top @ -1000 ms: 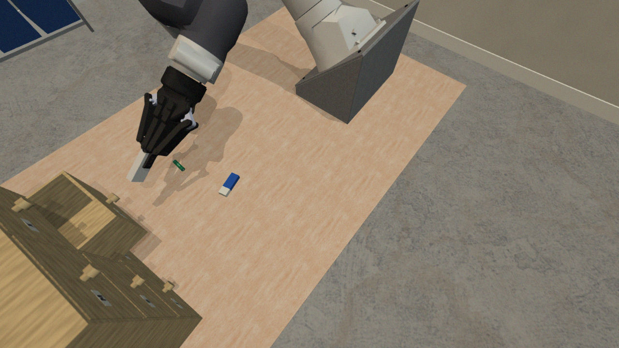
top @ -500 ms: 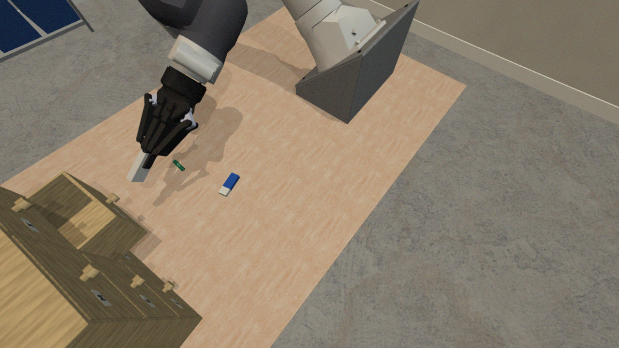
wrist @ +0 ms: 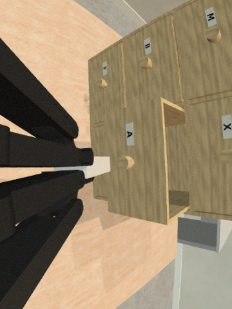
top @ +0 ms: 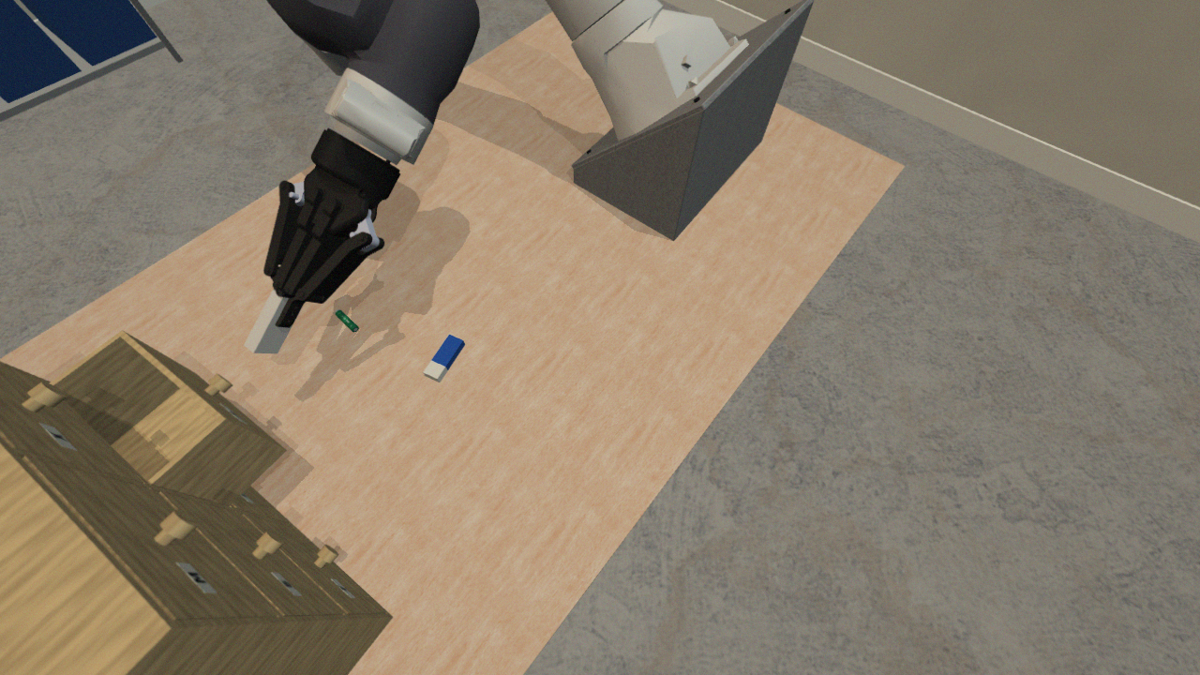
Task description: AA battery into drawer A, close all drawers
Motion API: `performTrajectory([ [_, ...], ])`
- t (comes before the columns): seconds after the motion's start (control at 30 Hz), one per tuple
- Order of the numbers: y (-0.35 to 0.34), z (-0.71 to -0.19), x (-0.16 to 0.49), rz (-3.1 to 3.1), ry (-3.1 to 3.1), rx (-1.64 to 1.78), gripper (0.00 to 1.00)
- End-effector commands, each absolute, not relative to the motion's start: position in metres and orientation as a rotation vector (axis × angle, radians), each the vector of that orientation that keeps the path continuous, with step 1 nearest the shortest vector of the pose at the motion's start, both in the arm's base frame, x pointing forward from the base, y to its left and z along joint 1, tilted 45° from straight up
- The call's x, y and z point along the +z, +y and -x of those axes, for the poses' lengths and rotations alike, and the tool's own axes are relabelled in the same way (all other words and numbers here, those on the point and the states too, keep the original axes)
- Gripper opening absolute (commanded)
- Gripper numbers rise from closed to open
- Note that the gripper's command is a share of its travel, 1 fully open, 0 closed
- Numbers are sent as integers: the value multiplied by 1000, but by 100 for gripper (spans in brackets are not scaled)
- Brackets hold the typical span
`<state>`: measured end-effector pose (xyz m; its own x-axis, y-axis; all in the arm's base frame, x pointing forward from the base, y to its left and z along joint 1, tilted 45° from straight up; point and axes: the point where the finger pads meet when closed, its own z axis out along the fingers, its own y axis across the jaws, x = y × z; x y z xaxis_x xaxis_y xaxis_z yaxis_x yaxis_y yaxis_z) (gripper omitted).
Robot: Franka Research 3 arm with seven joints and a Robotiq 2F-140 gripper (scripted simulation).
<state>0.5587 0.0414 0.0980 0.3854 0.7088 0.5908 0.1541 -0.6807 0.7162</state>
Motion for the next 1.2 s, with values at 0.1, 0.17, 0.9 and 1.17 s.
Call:
performTrajectory([
  [0.1,40,-560,98,-2088,730,1284,0],
  [0.17,40,-560,98,-2088,730,1284,0],
  [0.9,40,-564,98,-2088,730,1284,0],
  [1.17,41,-569,98,-2088,730,1284,0],
])
